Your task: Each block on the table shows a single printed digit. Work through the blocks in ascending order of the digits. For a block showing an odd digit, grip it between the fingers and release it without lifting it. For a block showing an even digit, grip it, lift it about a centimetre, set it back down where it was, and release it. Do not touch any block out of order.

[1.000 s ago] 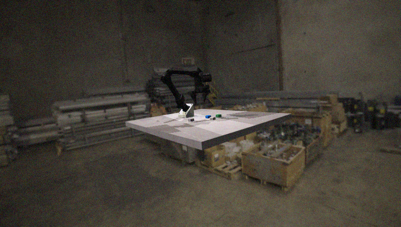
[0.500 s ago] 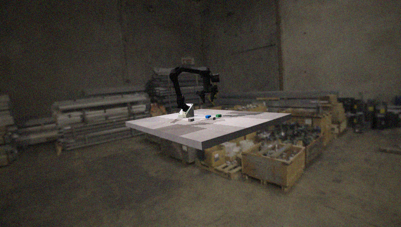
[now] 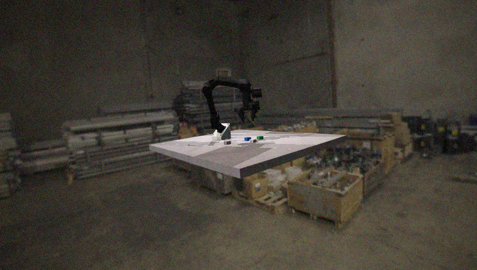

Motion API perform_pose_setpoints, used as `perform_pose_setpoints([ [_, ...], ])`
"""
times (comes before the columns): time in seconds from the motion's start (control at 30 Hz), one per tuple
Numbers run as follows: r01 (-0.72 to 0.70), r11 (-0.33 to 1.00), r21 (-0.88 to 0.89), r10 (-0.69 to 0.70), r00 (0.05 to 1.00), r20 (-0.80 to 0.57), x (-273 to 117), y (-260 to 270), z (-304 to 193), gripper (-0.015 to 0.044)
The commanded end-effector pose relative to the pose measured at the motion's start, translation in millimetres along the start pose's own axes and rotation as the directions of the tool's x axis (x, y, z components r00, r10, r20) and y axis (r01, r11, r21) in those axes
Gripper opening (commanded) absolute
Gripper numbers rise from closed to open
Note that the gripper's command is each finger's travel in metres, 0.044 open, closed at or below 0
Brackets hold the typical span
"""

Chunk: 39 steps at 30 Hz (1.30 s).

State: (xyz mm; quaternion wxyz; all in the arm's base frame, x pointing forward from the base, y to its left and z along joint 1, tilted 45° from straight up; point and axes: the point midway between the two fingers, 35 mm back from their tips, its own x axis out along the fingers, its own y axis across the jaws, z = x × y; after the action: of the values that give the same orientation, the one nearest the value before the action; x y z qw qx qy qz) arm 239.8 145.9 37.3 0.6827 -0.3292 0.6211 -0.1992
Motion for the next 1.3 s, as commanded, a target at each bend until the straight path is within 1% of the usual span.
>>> perform_pose_setpoints([
  [0.0,-0.010,1.000,0.004,0.010,1.000,0.002,-2.6,25.9,14.9,0.0400],
  [0.1,-0.012,1.000,0.005,0.012,1.000,0.004,-2.1,59.4,30.6,0.0400],
  [0.17,-0.010,1.000,0.008,0.010,1.000,0.005,-1.7,66.8,33.9,0.0400],
  [0.83,-0.010,1.000,0.008,0.010,1.000,0.005,-1.7,66.8,33.9,0.0400],
  [0.9,-0.012,1.000,0.007,0.012,1.000,0.005,-2.5,54.6,41.6,0.0400],
  [1.0,-0.013,1.000,0.006,0.013,1.000,0.007,-3.0,-3.9,70.2,0.0400],
  [1.1,-0.006,1.000,0.008,0.006,1.000,0.006,-1.4,-47.3,83.7,0.0400],
  [1.17,-0.002,1.000,0.009,0.002,1.000,0.006,-0.7,-59.4,86.5,0.0400],
  [1.27,-0.002,1.000,0.009,0.002,1.000,0.006,-0.7,-59.4,86.5,0.0400],
])
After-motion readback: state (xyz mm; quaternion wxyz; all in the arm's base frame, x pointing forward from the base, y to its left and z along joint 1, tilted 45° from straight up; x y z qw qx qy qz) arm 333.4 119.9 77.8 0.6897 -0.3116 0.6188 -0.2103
